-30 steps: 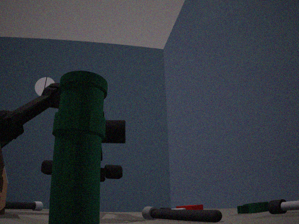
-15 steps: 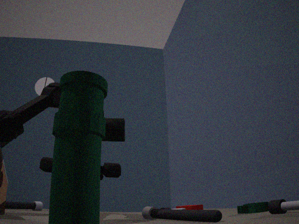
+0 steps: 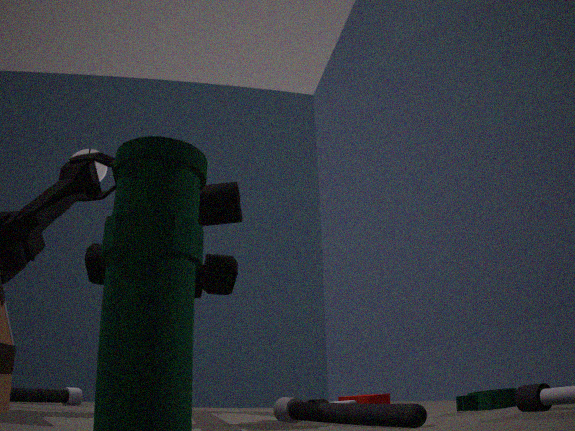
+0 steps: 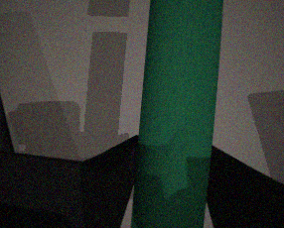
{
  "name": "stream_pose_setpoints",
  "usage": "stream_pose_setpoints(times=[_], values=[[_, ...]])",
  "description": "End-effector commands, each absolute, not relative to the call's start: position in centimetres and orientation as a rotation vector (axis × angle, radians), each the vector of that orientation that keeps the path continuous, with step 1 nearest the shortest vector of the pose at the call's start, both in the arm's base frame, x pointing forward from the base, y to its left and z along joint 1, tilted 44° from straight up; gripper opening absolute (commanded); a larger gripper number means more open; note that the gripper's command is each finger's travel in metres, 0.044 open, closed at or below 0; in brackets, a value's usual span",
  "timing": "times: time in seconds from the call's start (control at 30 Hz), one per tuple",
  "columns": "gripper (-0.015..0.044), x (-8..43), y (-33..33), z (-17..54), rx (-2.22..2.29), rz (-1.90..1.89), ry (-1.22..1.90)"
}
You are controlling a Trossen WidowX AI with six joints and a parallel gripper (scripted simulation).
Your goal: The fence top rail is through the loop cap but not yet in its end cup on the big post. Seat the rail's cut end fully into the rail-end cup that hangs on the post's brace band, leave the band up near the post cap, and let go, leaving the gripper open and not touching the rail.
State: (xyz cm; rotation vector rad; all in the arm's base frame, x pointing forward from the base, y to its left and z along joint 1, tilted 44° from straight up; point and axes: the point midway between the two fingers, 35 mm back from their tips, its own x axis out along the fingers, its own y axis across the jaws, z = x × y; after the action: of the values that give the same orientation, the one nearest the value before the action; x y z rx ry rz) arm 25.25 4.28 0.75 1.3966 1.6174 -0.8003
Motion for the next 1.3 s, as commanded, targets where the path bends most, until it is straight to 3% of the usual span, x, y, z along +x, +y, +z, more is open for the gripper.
stream_pose_setpoints(times=[0.0,1.27], values=[[0.0,25.4,3.5,1.1,1.381,-0.813,1.593],[0.0,25.8,2.8,0.9,1.393,-0.802,1.616]])
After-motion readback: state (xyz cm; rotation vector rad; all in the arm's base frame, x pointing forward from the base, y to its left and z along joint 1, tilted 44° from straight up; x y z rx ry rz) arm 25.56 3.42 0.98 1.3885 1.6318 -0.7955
